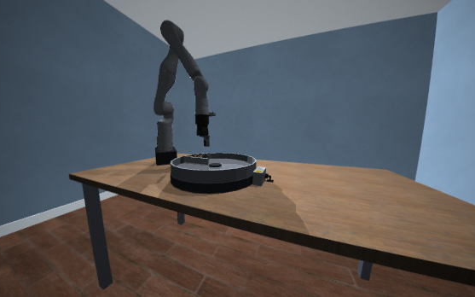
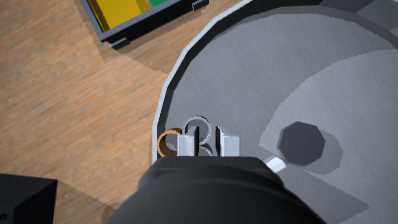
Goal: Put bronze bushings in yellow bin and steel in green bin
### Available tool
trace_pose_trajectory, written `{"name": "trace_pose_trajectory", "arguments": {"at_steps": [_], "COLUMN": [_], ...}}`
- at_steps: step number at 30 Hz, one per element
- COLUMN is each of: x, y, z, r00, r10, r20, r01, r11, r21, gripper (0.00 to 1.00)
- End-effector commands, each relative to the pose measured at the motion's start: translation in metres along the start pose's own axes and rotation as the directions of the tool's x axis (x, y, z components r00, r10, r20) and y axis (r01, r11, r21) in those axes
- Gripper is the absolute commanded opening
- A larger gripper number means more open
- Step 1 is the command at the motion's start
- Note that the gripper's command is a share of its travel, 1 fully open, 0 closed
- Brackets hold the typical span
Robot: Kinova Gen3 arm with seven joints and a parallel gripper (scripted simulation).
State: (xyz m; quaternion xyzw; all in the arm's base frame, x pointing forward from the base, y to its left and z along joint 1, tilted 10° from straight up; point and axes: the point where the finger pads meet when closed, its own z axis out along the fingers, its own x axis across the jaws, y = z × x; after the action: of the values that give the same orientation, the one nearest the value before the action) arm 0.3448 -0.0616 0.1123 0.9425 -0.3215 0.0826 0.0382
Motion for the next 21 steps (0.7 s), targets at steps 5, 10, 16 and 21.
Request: {"name": "trace_pose_trajectory", "arguments": {"at_steps": [5, 10, 16, 21], "x": [0.000, 0.000, 0.000, 0.000], "y": [0.000, 0.000, 0.000, 0.000], "z": [0.000, 0.000, 0.015, 0.020], "r00": [1.000, 1.000, 1.000, 1.000], "r10": [0.000, 0.000, 0.000, 0.000], "r20": [-0.001, -0.001, -0.001, 0.000], "r01": [0.000, 0.000, 0.000, 0.000], "r11": [1.000, 1.000, 1.000, 1.000], "r21": [0.001, 0.001, 0.000, 0.000], "gripper": [0.45, 0.45, 0.45, 0.45]}}
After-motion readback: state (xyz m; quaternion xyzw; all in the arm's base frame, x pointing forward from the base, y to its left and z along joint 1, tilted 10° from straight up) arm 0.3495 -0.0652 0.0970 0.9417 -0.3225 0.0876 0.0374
